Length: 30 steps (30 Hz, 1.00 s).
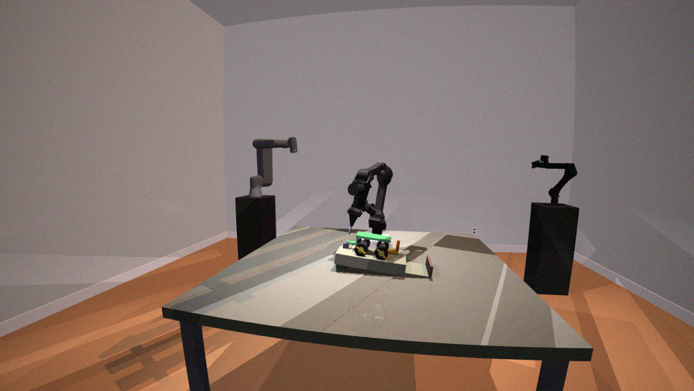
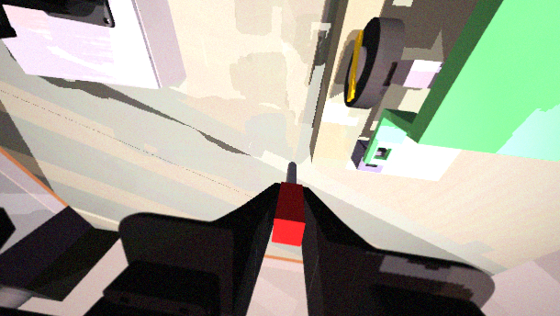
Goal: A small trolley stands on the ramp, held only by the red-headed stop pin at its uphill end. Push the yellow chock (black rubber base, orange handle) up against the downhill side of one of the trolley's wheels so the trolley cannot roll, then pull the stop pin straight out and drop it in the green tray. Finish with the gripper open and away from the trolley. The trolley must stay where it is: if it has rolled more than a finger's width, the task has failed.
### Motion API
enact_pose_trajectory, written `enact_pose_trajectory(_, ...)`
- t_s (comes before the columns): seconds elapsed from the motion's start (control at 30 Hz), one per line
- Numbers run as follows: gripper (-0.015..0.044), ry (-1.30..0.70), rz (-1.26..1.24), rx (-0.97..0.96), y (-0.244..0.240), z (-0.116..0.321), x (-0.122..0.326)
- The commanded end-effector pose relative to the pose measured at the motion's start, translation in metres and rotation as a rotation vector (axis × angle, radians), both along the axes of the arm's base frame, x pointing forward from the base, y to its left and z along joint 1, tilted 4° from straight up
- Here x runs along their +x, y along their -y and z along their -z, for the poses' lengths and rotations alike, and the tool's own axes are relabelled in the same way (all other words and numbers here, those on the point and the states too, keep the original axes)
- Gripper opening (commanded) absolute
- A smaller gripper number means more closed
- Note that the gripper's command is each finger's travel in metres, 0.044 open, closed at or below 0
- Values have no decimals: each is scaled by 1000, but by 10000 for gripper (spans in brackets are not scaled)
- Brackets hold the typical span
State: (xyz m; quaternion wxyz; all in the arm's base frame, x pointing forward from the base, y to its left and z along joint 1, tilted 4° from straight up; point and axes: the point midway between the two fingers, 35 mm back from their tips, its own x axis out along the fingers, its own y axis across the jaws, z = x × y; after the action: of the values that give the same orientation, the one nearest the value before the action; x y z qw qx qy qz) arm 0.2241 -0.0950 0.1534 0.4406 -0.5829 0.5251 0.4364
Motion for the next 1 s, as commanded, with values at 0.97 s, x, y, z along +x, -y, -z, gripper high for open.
enact_pose_trajectory(0.97,0,-6,2,9,-119,12,-4)
